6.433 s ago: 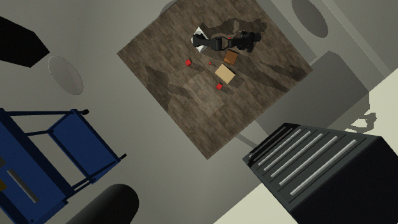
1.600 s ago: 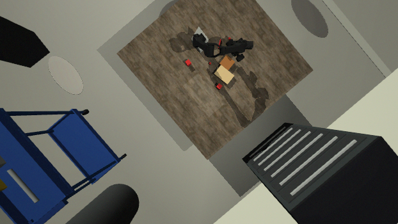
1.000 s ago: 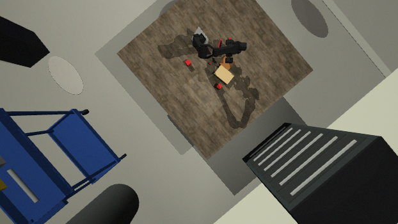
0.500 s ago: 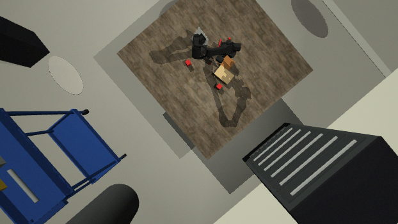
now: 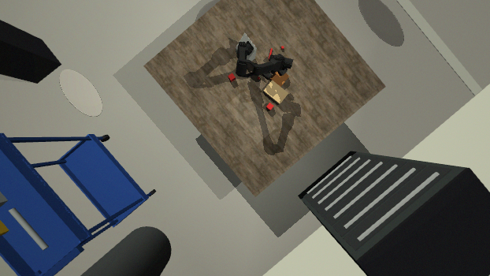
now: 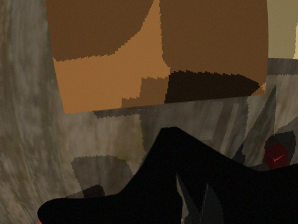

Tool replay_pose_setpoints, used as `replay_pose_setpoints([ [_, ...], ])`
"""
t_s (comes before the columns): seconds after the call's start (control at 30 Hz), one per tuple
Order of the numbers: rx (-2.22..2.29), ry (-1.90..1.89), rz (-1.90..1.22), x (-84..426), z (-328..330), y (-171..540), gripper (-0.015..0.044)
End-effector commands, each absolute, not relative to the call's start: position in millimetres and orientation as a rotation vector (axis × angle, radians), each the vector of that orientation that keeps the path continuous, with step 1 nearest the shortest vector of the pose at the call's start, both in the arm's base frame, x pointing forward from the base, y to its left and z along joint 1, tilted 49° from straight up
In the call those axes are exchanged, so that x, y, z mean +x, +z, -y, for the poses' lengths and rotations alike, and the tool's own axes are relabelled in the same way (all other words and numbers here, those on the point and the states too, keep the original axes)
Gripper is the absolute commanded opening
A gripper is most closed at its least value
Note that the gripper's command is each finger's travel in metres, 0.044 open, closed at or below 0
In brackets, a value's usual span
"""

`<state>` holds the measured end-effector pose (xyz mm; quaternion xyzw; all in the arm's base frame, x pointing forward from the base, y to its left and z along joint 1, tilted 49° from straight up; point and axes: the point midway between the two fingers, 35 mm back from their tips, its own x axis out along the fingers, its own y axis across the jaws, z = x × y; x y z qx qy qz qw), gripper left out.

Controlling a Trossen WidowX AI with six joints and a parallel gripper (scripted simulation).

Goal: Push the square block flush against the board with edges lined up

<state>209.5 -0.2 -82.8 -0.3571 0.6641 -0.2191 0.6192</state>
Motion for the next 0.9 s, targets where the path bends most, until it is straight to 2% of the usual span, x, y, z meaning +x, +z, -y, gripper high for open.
replay_pose_setpoints([
  [0.0,-0.843,-0.509,-1.538,203,14,-92,0.0],
  [0.87,-0.841,-0.508,-1.537,236,9,-97,0.0],
])
